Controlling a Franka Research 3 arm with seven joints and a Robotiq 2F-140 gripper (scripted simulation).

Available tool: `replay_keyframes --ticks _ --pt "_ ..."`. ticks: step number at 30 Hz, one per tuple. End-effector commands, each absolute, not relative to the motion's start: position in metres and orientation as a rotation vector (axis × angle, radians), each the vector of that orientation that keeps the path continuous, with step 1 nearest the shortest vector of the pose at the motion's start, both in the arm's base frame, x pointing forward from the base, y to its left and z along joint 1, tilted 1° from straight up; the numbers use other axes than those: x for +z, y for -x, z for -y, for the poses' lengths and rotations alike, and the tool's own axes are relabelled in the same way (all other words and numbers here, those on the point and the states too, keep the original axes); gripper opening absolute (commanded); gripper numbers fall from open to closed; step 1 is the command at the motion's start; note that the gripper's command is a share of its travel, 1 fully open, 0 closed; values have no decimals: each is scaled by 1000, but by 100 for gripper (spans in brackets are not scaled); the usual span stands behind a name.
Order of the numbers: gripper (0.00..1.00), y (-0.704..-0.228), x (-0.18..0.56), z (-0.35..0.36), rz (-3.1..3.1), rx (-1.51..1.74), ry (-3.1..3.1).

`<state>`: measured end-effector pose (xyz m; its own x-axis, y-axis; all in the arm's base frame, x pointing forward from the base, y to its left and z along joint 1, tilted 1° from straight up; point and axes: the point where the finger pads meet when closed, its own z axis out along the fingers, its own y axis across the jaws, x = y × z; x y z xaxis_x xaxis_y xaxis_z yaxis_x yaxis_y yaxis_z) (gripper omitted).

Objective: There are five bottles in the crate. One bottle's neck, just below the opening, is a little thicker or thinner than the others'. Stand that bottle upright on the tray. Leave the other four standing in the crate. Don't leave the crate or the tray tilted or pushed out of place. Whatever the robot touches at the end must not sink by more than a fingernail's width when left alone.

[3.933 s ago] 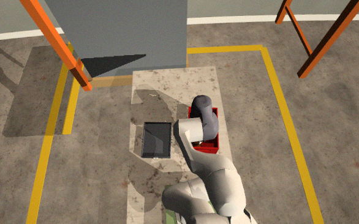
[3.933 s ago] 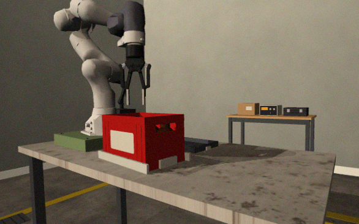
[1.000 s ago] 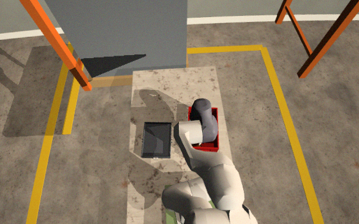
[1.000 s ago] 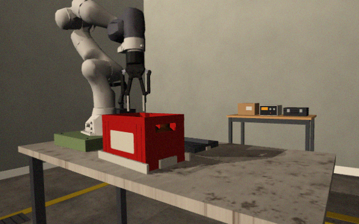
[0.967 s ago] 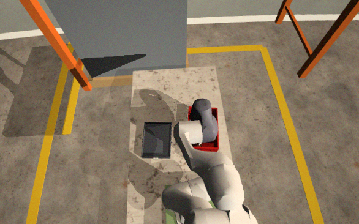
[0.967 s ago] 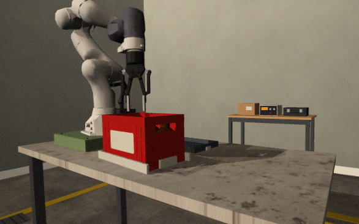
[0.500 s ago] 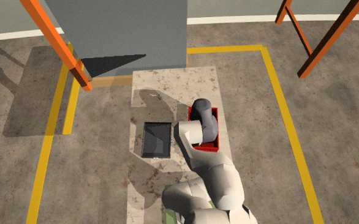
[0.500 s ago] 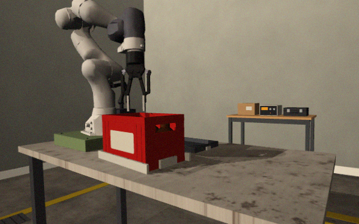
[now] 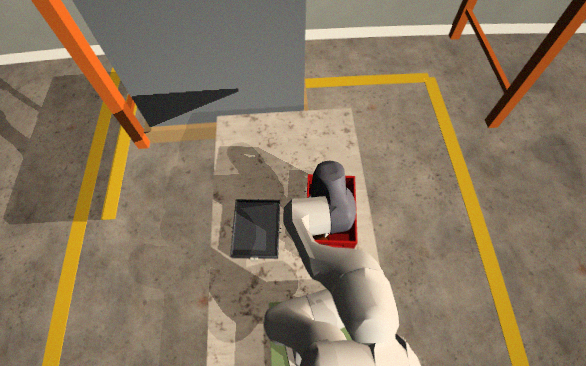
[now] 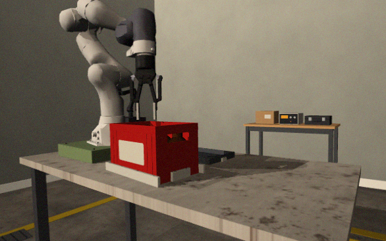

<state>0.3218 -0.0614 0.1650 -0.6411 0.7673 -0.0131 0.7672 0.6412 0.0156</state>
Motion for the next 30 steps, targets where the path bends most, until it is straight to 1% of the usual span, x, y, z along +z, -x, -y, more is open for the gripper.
replay_keyframes --ticks 1,30 --pt "44 -321 164 63 -2828 10 -1325" --pt "44 -322 154 63 -2828 10 -1325"
